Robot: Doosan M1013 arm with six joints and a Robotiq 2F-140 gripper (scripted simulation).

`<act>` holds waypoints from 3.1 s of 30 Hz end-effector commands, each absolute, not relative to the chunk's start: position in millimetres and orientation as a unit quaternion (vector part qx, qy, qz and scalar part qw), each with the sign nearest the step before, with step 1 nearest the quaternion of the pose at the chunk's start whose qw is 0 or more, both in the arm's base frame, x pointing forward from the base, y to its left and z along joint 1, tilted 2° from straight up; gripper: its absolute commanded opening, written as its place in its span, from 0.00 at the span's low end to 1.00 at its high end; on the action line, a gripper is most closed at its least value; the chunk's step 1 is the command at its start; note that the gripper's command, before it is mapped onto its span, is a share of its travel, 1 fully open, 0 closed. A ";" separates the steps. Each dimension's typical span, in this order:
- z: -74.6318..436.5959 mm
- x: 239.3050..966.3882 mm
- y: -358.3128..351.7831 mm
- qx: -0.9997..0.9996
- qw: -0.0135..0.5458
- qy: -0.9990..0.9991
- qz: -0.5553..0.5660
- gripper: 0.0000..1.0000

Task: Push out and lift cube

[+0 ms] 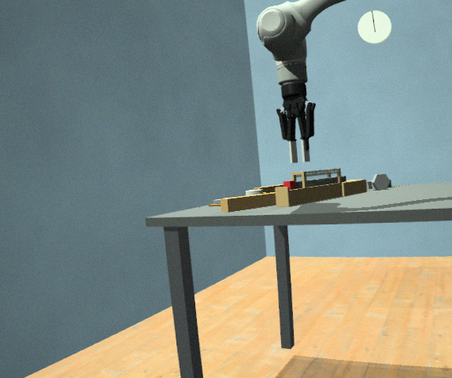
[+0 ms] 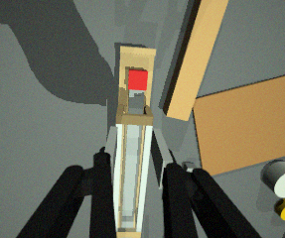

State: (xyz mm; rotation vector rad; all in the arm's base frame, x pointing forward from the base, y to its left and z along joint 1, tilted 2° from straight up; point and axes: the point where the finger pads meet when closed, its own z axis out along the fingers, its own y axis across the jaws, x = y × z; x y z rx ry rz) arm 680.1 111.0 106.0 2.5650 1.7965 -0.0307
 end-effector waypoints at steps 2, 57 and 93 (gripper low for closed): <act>103.3 702.6 163.9 0.820 0.006 0.572 -0.012 0.25; 35.1 701.8 162.3 0.820 0.006 0.572 -0.012 0.25; 34.4 701.8 162.2 0.820 0.006 0.572 -0.012 0.25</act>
